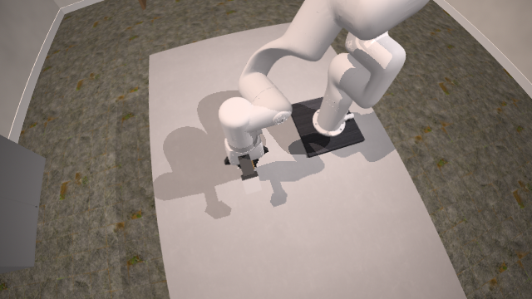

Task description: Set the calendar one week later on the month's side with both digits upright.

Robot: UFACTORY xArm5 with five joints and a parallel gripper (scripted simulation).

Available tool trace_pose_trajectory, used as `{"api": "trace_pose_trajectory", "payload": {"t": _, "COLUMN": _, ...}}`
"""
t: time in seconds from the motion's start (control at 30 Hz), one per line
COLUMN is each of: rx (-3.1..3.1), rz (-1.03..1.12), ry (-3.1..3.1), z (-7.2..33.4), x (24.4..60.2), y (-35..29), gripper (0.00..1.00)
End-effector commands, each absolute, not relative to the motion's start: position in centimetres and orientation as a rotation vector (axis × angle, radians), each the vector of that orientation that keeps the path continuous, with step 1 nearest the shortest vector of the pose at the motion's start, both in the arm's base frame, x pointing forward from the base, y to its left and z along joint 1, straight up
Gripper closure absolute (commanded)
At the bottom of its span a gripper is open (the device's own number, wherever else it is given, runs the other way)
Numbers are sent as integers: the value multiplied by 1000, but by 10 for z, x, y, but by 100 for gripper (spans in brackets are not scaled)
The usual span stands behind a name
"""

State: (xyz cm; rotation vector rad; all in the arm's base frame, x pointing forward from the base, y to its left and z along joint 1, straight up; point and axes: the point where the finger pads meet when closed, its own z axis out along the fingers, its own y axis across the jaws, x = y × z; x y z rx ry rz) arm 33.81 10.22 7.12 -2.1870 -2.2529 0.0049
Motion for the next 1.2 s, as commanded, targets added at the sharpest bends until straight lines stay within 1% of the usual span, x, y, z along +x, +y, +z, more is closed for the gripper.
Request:
{"api": "trace_pose_trajectory", "payload": {"t": 0.0, "rx": -2189, "rz": -2, "ry": -2255, "z": 46, "x": 341, "y": 104, "gripper": 71}}
{"api": "trace_pose_trajectory", "payload": {"t": 0.13, "rx": -2189, "rz": -2, "ry": -2255, "z": 32, "x": 341, "y": 104, "gripper": 71}}
{"api": "trace_pose_trajectory", "payload": {"t": 0.37, "rx": -2189, "rz": -2, "ry": -2255, "z": 24, "x": 341, "y": 104, "gripper": 71}}
{"api": "trace_pose_trajectory", "payload": {"t": 1.17, "rx": -2189, "rz": -2, "ry": -2255, "z": 22, "x": 341, "y": 104, "gripper": 71}}
